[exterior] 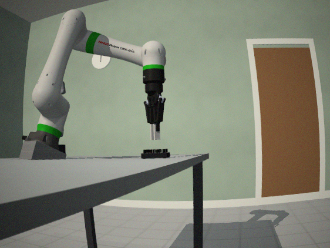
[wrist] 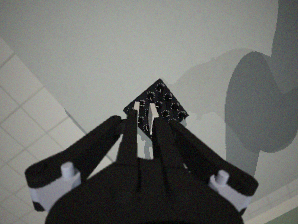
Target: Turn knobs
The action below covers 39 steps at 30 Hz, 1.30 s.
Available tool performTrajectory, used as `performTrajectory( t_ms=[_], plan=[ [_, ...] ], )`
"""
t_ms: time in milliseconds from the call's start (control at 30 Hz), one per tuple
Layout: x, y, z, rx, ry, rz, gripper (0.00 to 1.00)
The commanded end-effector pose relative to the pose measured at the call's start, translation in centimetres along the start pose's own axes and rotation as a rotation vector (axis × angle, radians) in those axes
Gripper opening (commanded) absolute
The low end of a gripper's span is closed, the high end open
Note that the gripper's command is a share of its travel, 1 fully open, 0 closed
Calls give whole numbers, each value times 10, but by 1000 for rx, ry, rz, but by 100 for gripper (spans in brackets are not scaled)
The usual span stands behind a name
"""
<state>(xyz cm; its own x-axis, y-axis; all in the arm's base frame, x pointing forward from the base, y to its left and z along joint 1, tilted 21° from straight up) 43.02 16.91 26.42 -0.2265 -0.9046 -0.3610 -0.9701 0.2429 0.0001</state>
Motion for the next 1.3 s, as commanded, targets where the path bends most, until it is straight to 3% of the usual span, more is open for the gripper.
performTrajectory(
  t_ms=[0,700,1267],
  plan=[
    [4,9,-3,10,8,156,12],
    [24,39,-10,12,5,702,12],
    [25,40,-10,12,4,723,12]
  ],
)
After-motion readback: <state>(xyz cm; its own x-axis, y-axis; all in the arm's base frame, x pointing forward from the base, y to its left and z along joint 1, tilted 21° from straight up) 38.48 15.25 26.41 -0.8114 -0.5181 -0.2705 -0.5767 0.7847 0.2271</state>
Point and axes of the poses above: the point where the finger pads meet when closed, its own z axis out along the fingers, its own y axis across the jaws, x = y × z, the point moved 9 cm from there along -z, back along the fingers, and after that the axes turned 14 degrees about -z, right-handed, at the moved point
